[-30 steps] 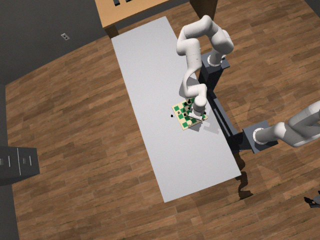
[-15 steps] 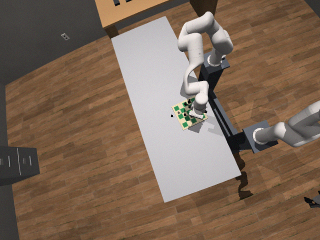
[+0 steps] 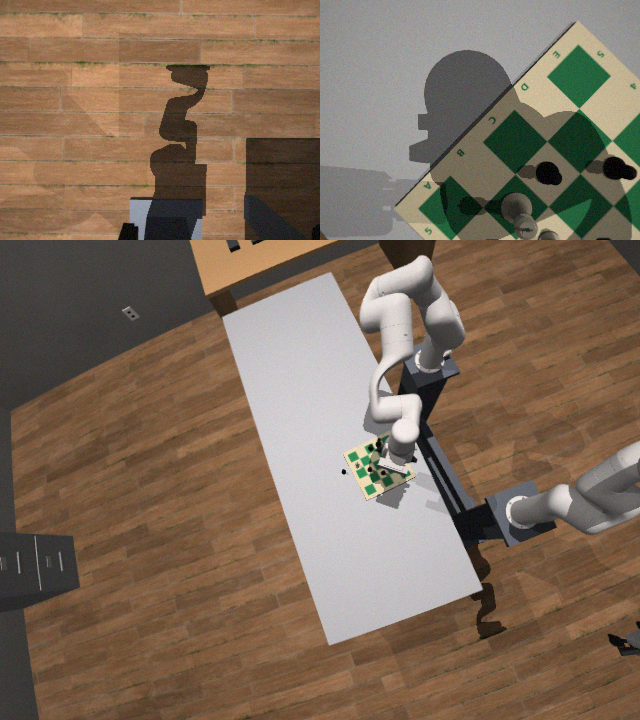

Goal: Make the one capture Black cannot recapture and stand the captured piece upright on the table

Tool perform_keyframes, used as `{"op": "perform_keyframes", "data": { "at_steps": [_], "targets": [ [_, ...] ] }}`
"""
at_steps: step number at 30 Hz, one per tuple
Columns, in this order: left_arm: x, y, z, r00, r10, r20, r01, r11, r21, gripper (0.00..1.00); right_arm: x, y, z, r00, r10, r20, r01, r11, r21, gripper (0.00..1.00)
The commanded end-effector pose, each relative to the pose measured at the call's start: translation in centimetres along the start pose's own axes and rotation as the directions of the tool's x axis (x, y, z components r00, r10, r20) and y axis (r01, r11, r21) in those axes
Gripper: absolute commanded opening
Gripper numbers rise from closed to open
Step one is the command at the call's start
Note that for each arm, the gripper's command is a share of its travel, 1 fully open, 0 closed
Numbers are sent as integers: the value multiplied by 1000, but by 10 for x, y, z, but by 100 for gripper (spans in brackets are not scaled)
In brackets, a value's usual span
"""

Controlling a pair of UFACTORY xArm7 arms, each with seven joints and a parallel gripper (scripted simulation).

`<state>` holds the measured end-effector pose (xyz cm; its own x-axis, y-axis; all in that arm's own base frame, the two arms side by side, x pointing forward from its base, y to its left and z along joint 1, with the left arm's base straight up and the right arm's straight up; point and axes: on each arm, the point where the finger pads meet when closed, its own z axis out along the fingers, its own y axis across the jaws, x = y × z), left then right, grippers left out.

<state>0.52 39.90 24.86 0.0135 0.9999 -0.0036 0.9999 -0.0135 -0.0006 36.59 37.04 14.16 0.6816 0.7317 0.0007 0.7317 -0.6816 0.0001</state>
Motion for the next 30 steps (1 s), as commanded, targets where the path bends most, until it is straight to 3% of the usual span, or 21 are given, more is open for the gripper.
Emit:
{"op": "perform_keyframes", "data": {
  "at_steps": [1, 25, 30],
  "targets": [
    [1, 0, -1, 1000, 0, -4, 0, 1000, -1, 100, 1, 0, -4, 1000, 0, -3, 0, 1000, 0, 100],
    [1, 0, -1, 1000, 0, -4, 0, 1000, -1, 100, 1, 0, -5, 1000, 0, -3, 0, 1000, 0, 100],
    [1, 0, -1, 1000, 0, -4, 0, 1000, -1, 100, 1, 0, -13, 1000, 0, -3, 0, 1000, 0, 100]
  ]
}}
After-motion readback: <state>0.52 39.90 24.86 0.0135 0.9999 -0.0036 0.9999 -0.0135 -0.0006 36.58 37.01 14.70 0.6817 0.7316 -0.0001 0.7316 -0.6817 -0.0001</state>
